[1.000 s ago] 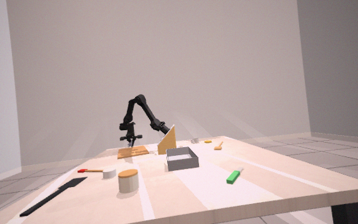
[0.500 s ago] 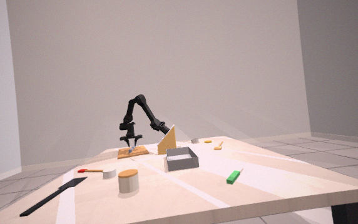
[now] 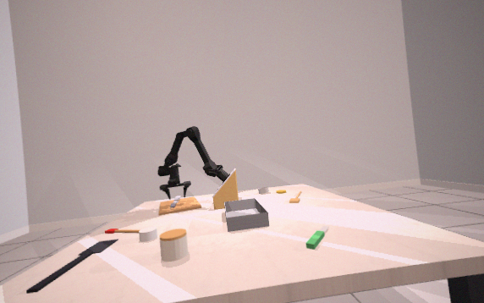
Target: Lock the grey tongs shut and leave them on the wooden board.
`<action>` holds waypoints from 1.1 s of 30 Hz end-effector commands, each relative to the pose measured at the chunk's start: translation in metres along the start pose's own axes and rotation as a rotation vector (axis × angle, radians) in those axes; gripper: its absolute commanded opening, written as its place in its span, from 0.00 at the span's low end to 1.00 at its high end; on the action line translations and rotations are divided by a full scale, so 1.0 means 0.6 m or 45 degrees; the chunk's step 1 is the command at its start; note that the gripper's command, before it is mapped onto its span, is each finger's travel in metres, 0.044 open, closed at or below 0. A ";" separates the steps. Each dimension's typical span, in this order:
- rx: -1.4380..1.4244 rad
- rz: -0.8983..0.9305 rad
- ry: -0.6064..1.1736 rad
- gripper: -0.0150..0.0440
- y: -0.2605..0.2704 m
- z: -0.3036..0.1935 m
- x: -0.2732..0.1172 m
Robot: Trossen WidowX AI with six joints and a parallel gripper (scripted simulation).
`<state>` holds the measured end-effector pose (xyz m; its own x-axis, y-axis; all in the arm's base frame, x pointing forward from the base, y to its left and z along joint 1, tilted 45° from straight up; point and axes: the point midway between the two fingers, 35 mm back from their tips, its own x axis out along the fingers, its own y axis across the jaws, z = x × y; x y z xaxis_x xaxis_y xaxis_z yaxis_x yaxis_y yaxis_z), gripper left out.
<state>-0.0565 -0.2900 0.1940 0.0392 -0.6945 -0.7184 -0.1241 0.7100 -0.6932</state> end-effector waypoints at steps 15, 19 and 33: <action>0.011 -0.044 0.000 1.00 0.068 0.183 -0.168; 0.010 -0.044 -0.002 1.00 0.069 0.184 -0.179; 0.002 -0.037 -0.013 1.00 0.070 0.176 -0.238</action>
<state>0.0383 -0.1492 0.2604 0.0584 -0.7113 -0.7004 -0.1242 0.6910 -0.7121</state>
